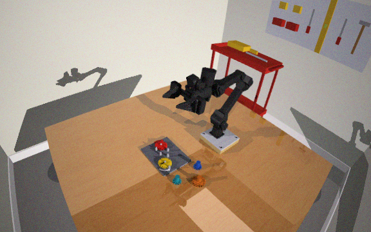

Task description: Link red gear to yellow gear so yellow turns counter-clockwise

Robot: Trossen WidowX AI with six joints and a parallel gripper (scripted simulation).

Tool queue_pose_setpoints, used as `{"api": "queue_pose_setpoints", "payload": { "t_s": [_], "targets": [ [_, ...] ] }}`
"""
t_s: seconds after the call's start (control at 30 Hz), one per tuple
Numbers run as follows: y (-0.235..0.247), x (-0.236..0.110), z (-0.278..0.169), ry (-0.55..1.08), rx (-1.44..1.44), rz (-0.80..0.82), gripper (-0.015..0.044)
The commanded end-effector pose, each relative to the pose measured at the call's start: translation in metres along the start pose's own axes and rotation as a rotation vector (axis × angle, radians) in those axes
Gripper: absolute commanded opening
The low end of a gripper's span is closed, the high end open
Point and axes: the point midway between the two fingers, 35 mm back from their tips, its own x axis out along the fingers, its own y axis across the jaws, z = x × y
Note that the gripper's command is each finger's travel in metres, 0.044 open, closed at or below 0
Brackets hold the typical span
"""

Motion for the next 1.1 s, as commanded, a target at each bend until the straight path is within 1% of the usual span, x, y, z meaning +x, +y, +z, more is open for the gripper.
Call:
{"api": "queue_pose_setpoints", "payload": {
  "t_s": [0.0,0.03,0.07,0.23,0.4,0.57,0.8,0.87,1.07],
  "targets": [
    [0.001,0.002,-0.002,0.011,0.000,0.002,0.0426],
    [0.003,0.006,-0.007,0.044,0.000,0.008,0.0440],
    [0.006,0.014,-0.015,0.100,0.000,0.018,0.0440],
    [0.030,0.050,-0.072,0.440,-0.016,0.080,0.0440],
    [0.057,0.065,-0.132,0.779,-0.053,0.142,0.0440],
    [0.082,0.062,-0.190,1.117,-0.113,0.198,0.0440],
    [0.106,0.034,-0.257,1.574,-0.230,0.258,0.0440],
    [0.106,0.031,-0.262,1.618,-0.243,0.263,0.0440],
    [0.104,0.032,-0.262,1.618,-0.243,0.263,0.0440]
  ]
}}
